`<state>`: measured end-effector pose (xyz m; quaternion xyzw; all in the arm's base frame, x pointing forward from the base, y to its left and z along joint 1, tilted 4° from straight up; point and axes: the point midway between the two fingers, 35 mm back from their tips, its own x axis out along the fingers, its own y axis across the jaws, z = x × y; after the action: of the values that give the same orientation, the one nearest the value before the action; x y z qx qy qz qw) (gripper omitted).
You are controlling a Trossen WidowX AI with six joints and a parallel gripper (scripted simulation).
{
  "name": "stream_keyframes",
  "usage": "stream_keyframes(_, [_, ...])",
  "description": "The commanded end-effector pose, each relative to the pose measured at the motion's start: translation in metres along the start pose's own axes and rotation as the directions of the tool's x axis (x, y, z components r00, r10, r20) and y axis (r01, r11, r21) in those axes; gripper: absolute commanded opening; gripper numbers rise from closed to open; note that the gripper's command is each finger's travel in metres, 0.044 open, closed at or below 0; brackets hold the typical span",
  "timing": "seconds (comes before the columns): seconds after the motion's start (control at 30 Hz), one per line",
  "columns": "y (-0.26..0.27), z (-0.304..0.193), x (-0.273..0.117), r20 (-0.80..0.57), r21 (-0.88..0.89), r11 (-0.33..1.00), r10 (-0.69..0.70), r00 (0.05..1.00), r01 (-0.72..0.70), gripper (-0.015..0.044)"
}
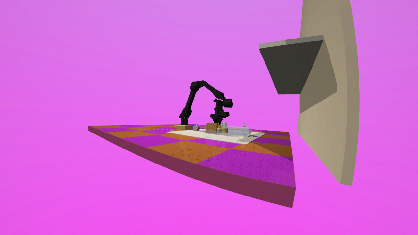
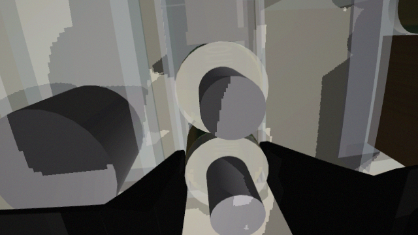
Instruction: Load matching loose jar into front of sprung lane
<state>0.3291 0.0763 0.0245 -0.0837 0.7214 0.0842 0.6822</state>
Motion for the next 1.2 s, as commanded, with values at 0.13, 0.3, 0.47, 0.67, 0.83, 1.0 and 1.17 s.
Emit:
stream_keyframes(0.13, [-0.0004,0.0036,0.0042,0.012,-0.002,1.0,-0.003,1.0,0.003,0.0])
stream_keyframes(0.3, [-0.0004,0.0028,0.0043,0.012,-0.002,1.0,-0.003,1.0,0.003,0.0])
stream_keyframes(0.47, [-0.0004,0.0019,0.0043,0.012,-0.002,1.0,-0.003,1.0,0.003,0.0])
stream_keyframes(0.67, [-0.0004,0.0009,0.0043,0.012,-0.002,1.0,-0.003,1.0,0.003,0.0])
stream_keyframes(0.83, [-0.0004,0.0001,0.0043,0.011,-0.002,1.0,-0.003,1.0,0.003,0.0])
stream_keyframes(1.0, [-0.0004,-0.0007,0.0044,0.011,-0.002,1.0,-0.003,1.0,0.003,0.0])
stream_keyframes(1.17, [-0.0004,-0.0016,0.0044,0.011,-0.002,1.0,-0.003,1.0,0.003,0.0])
